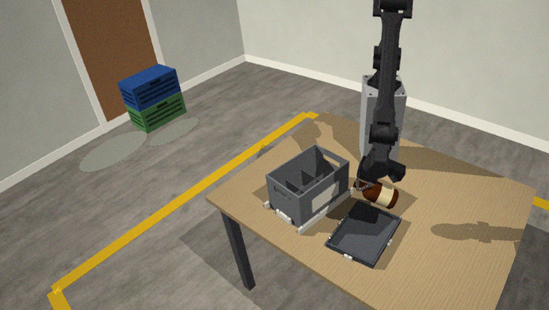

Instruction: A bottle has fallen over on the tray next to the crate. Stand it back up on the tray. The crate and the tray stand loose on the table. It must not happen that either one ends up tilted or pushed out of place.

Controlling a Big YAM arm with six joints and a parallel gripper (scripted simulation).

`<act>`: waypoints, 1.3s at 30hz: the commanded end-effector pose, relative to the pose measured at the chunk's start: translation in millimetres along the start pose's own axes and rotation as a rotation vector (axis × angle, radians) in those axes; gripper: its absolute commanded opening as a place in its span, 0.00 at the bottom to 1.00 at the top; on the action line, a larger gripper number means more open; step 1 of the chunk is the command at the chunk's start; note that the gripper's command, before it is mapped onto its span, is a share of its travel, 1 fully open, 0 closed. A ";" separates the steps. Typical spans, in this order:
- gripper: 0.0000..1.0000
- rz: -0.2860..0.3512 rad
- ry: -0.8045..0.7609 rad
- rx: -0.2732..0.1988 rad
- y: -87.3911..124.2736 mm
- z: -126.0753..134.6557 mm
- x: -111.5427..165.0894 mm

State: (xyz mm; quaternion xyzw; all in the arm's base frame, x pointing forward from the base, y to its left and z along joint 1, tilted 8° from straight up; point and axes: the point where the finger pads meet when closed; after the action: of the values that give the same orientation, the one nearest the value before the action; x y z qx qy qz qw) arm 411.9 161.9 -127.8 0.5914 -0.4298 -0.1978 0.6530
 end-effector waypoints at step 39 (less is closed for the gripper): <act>0.00 0.108 -0.012 0.005 9.7 -18.7 0.3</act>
State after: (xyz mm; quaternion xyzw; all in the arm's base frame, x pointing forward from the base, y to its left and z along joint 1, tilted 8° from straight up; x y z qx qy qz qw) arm 411.6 161.0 -129.2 0.5624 -0.4524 -0.1690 0.6712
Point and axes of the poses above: the point where the finger pads meet when closed, its own y axis back along the fingers, its own z axis across the jaws, x = y × z, and after that the axes turned 12 degrees about y, right-handed
